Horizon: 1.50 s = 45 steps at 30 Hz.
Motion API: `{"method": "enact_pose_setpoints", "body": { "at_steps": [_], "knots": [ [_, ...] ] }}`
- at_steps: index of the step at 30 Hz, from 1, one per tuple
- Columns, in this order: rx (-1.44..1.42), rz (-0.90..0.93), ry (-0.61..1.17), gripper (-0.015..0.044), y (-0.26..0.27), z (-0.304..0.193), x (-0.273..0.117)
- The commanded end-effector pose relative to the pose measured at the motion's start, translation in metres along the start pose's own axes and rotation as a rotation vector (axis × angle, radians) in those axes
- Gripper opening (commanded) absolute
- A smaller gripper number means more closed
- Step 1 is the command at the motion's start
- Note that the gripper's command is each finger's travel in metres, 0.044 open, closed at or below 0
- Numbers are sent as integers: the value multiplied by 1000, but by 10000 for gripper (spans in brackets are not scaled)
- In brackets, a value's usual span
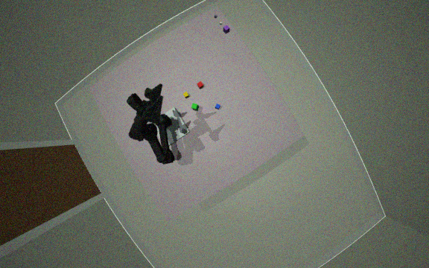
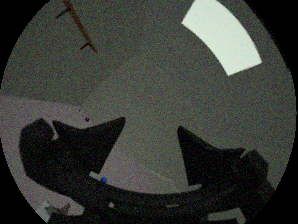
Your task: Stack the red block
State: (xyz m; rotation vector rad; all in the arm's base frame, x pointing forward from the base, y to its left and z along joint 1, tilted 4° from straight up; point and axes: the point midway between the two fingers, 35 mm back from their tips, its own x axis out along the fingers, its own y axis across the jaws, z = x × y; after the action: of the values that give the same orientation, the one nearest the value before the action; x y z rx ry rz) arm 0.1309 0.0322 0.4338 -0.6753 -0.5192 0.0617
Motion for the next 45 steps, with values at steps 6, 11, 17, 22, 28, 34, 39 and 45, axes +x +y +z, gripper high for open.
{"method": "enact_pose_setpoints", "body": {
  "at_steps": [6,11,17,22,28,34,39,45],
  "knots": [
    [-30,64,17,440,22,12,15],
    [-53,141,53,440,49,20,33],
    [-64,234,117,440,81,21,55],
    [-62,320,189,440,110,15,73],
    [-46,432,301,440,146,0,90],
    [-8,530,444,440,181,-24,105],
    [39,598,587,440,208,-51,113],
    [102,660,770,440,234,-85,118]
  ]
}}
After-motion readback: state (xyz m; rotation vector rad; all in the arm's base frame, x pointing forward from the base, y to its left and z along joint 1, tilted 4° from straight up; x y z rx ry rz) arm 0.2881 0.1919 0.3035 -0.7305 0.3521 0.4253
